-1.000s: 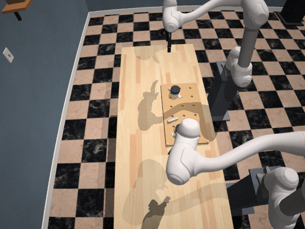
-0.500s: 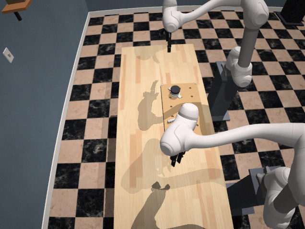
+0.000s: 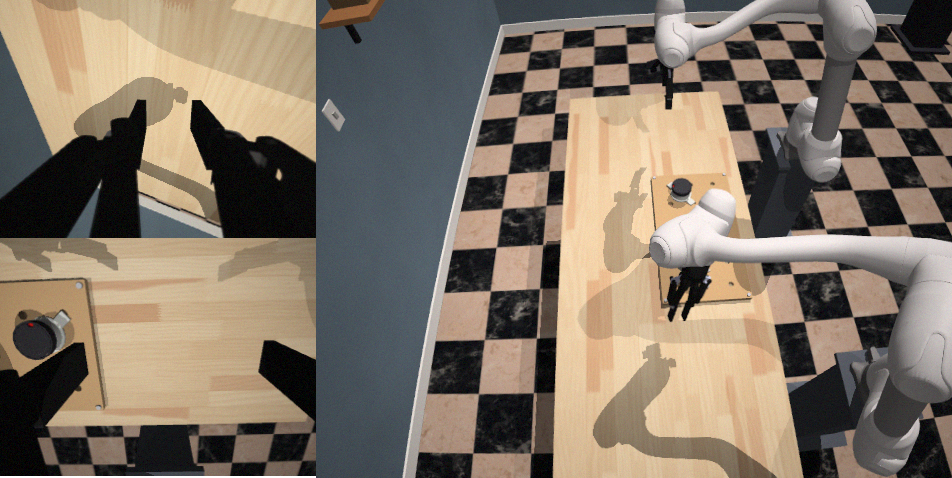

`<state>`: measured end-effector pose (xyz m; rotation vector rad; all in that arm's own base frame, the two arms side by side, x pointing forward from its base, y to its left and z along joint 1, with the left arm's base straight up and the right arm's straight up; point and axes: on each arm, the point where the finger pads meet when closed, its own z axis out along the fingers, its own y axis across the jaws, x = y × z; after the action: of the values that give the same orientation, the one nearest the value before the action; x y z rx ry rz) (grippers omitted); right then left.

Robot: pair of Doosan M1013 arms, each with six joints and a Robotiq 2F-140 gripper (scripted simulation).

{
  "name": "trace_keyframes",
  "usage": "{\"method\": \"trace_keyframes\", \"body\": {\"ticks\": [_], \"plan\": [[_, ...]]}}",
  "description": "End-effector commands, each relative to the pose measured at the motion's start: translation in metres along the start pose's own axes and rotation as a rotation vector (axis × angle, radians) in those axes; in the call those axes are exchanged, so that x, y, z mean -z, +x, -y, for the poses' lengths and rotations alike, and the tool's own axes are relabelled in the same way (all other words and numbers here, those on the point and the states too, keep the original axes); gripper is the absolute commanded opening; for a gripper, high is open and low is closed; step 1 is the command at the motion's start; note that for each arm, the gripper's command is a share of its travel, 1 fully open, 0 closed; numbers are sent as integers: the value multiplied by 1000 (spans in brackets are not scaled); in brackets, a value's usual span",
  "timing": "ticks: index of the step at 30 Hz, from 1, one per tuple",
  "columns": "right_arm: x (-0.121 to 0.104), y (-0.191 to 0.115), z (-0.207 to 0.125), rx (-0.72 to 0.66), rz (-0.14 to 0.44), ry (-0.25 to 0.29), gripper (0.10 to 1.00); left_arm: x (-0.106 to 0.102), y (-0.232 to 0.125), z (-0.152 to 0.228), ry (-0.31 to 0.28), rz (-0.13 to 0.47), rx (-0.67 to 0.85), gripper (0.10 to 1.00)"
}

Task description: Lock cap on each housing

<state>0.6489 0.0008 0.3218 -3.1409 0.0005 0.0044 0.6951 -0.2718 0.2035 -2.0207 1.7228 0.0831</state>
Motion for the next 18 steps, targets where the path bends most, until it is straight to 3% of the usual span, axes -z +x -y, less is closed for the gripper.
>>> {"method": "trace_keyframes", "body": {"ticks": [1,18], "plan": [[1,0,0,0,-1,0,1000,6,32,-7,53,9,-133,339],[1,0,0,0,-1,0,1000,30,134,-42,217,47,-543,339]]}}
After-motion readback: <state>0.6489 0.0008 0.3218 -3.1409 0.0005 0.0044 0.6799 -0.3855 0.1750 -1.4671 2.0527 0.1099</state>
